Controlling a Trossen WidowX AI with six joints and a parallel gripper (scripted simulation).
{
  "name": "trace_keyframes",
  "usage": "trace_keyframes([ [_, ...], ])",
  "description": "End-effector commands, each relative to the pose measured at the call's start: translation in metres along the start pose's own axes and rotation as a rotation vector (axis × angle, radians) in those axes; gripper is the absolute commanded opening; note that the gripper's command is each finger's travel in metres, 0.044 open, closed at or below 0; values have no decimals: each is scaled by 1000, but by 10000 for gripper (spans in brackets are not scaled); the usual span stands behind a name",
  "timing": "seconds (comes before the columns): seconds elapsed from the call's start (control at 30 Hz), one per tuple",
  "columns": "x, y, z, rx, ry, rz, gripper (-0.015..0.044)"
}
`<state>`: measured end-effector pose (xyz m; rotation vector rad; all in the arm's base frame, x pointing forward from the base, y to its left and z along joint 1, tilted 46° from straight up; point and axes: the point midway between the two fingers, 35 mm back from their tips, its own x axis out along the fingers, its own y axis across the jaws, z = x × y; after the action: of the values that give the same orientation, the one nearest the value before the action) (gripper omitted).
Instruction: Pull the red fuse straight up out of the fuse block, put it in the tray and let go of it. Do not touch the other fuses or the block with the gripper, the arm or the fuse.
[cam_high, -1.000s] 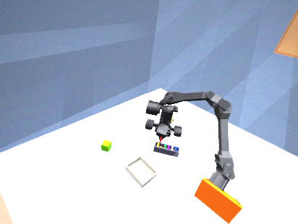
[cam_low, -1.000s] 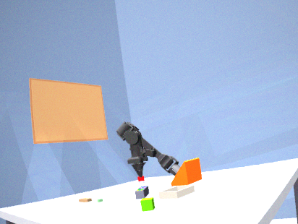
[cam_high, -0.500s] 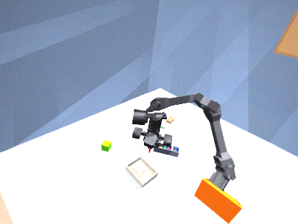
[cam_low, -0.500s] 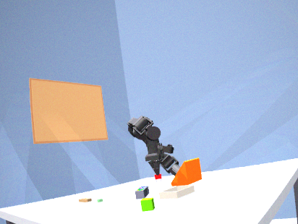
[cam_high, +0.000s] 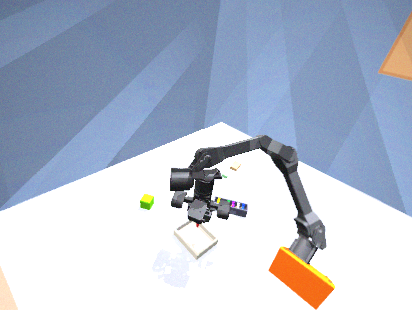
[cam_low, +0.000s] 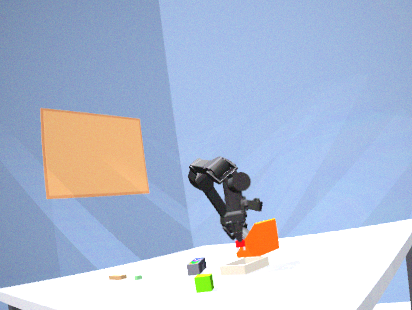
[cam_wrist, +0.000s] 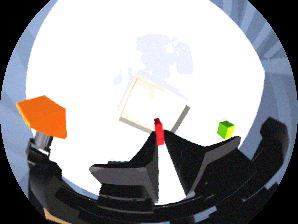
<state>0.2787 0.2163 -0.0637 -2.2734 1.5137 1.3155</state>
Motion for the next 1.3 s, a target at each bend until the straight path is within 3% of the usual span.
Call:
trace_keyframes([
  [0.0,3,-2,3,13,-7,0,0],
  [0.87,40,-2,3,13,-6,0,0],
  [1.27,37,-2,3,20,-12,1,315],
])
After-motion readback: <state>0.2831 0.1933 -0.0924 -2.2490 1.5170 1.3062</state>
